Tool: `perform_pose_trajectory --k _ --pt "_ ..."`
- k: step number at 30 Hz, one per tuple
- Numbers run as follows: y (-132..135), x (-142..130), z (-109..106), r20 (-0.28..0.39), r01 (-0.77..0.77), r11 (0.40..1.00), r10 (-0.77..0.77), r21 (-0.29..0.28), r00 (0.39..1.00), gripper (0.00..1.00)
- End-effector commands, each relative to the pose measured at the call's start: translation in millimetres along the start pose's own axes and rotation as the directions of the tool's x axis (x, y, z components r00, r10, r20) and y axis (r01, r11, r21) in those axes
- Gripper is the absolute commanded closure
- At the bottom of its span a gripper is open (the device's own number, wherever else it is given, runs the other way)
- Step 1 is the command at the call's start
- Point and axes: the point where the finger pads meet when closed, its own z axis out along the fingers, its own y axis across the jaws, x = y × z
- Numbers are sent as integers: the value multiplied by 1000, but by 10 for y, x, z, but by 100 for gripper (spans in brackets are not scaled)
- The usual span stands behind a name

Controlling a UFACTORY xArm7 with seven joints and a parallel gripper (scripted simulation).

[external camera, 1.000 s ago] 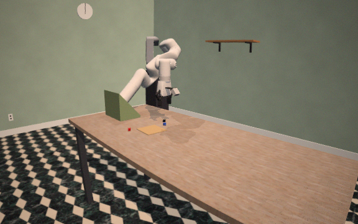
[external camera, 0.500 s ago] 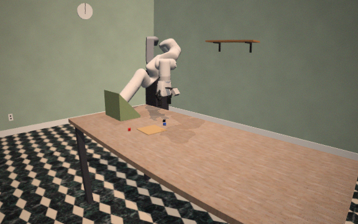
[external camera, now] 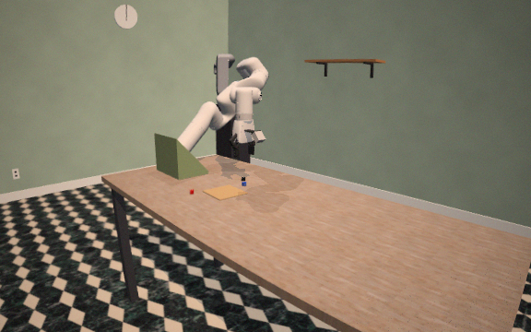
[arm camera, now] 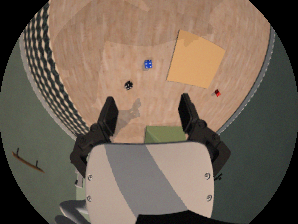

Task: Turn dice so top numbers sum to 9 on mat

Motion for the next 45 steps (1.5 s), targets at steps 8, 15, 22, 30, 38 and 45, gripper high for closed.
perform_pose_trajectory --k 8,15,22,30,38,45 --pt "6 6 47 -3 -341 940 341 1 940 0" --pt "6 3 81 -2 -506 862 506 2 862 0" --pt "6 0 116 -1 -660 751 661 3 751 0" --pt "7 -4 155 0 -806 592 806 4 592 0" --pt "8 -8 192 2 -911 413 911 4 413 0" --pt "8 -11 217 2 -961 278 961 3 278 0"
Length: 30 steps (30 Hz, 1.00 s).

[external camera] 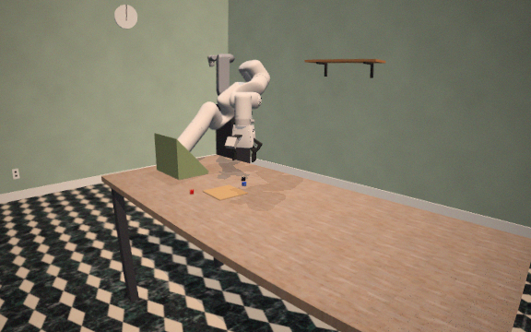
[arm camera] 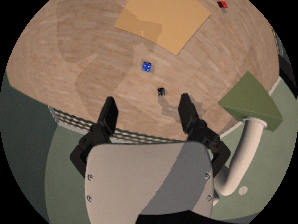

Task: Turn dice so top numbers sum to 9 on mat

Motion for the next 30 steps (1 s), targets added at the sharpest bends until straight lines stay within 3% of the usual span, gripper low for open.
perform_pose_trajectory --k 1,2,17,18,25,30 --pt "-6 10 1 -8 -115 993 115 -3 993 0" --pt "-4 10 15 -8 -195 981 195 -2 981 0" --pt "5 10 76 -9 -520 854 520 0 854 0" --pt "8 10 90 -9 -591 807 591 1 807 0" --pt "13 11 118 -9 -716 698 716 3 698 0" --pt "18 11 145 -8 -816 578 816 4 578 0"
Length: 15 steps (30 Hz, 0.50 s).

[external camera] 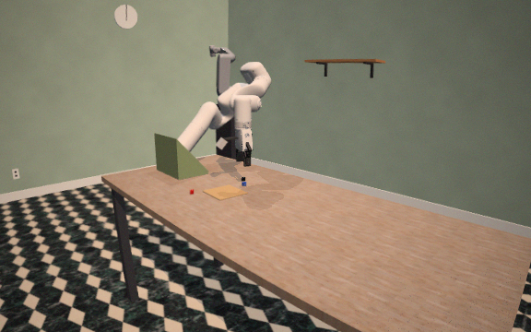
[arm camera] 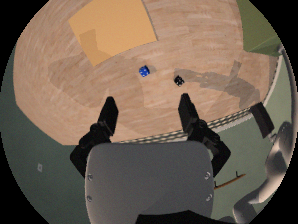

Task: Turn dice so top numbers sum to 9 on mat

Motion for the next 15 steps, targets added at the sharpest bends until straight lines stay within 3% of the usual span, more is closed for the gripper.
perform_pose_trajectory --k 1,5,15 --pt "-10 4 6 -8 -148 989 148 4 989 0" --pt "-9 6 19 -8 -223 975 223 5 975 0" --pt "-2 15 71 -6 -517 856 517 8 856 0"
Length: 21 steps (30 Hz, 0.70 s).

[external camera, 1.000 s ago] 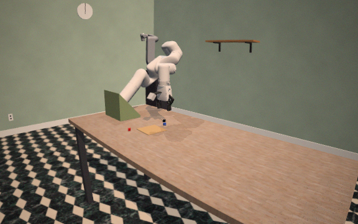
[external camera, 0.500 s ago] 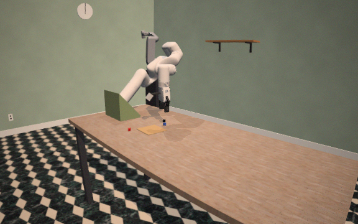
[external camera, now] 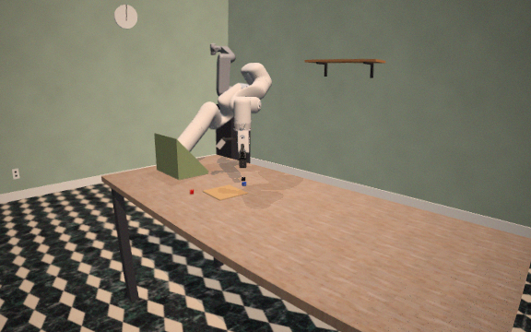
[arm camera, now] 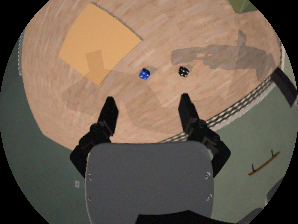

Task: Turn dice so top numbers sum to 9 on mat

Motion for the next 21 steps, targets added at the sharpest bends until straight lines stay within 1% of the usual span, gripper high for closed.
perform_pose_trajectory --k 1,4,7,10,13,17,21 --pt "-11 1 9 -6 -166 986 166 7 986 0" --pt "-10 4 23 -5 -255 967 255 8 967 0" --pt "-10 5 27 -5 -276 961 276 8 961 0" --pt "-9 9 47 -4 -393 919 393 9 919 0" --pt "-9 11 55 -4 -443 897 443 10 897 0" --pt "-8 16 74 -2 -545 839 545 11 839 0" --pt "-8 18 83 -2 -594 804 594 12 804 0"
